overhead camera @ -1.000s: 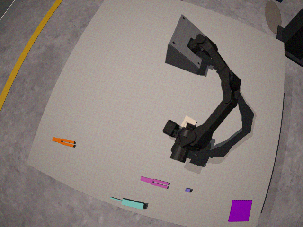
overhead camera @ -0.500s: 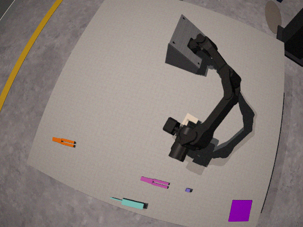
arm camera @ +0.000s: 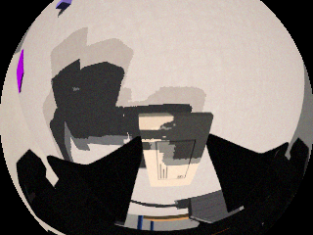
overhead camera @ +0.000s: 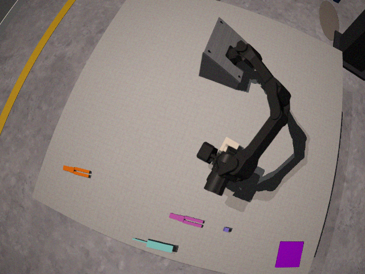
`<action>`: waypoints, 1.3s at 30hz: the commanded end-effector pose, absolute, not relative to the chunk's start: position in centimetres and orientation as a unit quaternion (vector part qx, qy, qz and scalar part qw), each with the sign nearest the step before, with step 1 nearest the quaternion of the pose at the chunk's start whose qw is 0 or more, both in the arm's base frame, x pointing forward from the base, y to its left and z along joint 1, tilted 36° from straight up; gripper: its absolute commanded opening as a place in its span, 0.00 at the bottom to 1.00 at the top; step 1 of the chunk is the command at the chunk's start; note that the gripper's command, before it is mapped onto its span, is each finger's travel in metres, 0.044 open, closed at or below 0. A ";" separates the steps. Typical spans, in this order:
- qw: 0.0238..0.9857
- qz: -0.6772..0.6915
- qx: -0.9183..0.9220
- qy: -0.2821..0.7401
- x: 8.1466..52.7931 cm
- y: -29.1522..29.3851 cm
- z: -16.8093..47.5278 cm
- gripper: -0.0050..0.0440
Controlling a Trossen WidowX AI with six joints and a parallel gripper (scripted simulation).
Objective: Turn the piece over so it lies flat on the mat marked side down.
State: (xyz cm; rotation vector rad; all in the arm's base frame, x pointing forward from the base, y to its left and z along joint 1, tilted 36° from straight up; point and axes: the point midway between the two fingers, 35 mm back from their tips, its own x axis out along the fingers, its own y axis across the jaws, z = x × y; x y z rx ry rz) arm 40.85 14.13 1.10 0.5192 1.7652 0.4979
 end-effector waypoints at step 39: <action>0.680 0.323 0.114 0.649 42.7 10.2 9.6 0.10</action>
